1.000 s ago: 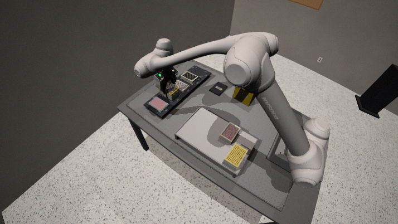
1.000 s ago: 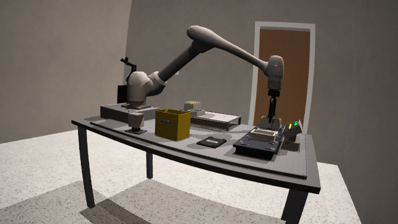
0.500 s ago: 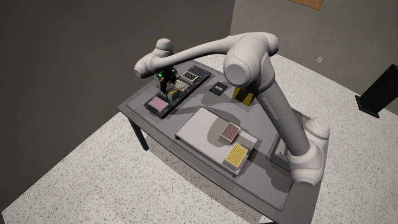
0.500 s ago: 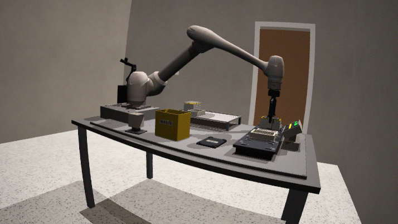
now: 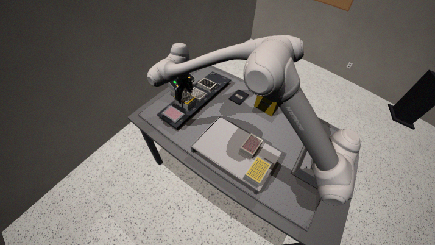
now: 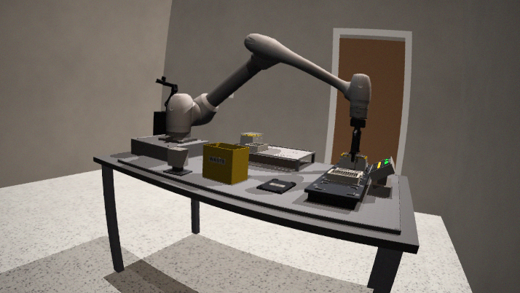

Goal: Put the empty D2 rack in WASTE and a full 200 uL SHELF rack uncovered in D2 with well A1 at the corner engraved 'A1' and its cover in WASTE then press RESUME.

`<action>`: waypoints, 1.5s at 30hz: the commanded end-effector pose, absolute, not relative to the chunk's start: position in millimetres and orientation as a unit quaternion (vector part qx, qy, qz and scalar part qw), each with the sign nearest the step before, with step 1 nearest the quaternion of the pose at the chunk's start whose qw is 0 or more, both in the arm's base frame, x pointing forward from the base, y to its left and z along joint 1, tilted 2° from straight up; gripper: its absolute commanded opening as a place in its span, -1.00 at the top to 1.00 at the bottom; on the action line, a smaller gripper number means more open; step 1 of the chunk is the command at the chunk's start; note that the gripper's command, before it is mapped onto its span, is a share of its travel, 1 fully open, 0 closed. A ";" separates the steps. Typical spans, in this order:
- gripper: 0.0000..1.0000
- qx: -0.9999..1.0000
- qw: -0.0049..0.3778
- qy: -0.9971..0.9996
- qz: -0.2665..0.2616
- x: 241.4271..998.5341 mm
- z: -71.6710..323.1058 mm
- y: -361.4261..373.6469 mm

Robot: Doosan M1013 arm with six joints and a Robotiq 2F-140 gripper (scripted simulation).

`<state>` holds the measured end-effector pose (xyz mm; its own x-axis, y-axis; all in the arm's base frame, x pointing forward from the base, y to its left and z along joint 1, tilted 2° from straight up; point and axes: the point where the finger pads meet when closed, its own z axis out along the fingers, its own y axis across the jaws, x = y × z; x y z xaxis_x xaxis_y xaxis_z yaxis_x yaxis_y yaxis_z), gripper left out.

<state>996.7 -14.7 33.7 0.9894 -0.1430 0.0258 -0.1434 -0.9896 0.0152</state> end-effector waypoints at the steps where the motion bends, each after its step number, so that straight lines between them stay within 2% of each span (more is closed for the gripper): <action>1: 1.00 0.997 0.008 -0.072 0.012 996.7 33.2 -14.7; 23: 1.00 0.997 0.008 -0.072 0.012 996.8 28.3 -14.8; 24: -0.54 0.997 0.008 -0.072 0.012 996.8 28.3 -14.8; 45: -0.54 0.997 0.008 -0.072 0.012 996.8 28.3 -14.8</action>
<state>996.8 -14.8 28.0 0.9894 -0.1429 0.0257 -0.1434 -0.9896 0.0152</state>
